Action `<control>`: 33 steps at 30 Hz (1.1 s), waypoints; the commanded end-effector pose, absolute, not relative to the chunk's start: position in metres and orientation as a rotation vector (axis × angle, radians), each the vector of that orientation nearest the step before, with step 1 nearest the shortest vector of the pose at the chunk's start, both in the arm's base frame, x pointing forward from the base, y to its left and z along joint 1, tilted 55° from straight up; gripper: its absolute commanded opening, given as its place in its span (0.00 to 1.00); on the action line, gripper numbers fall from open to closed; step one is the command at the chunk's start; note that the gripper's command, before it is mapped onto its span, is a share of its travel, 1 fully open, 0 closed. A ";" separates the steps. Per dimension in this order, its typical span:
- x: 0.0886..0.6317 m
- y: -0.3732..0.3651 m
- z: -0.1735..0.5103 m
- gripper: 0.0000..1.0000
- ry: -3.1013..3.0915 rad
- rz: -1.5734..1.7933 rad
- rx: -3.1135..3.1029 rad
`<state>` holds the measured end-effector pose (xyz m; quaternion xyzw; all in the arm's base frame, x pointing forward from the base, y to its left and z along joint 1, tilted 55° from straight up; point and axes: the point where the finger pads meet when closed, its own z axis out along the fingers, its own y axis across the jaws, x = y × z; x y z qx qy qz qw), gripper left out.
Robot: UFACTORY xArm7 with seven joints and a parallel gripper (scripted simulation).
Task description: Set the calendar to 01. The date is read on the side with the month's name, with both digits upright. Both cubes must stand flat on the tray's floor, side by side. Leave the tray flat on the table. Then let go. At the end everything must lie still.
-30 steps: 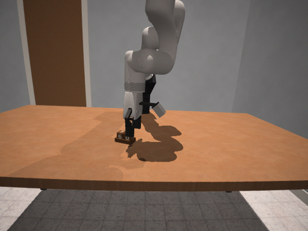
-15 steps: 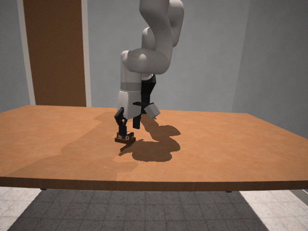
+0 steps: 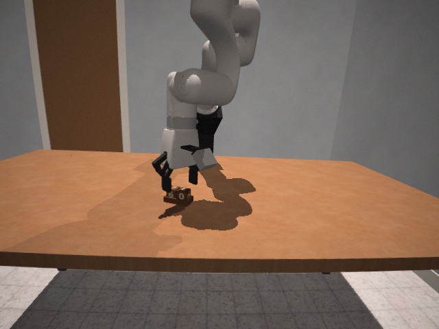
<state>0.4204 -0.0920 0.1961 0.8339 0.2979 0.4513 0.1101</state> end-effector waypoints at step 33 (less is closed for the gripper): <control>0.416 -0.123 0.186 1.00 -0.071 1.501 2.909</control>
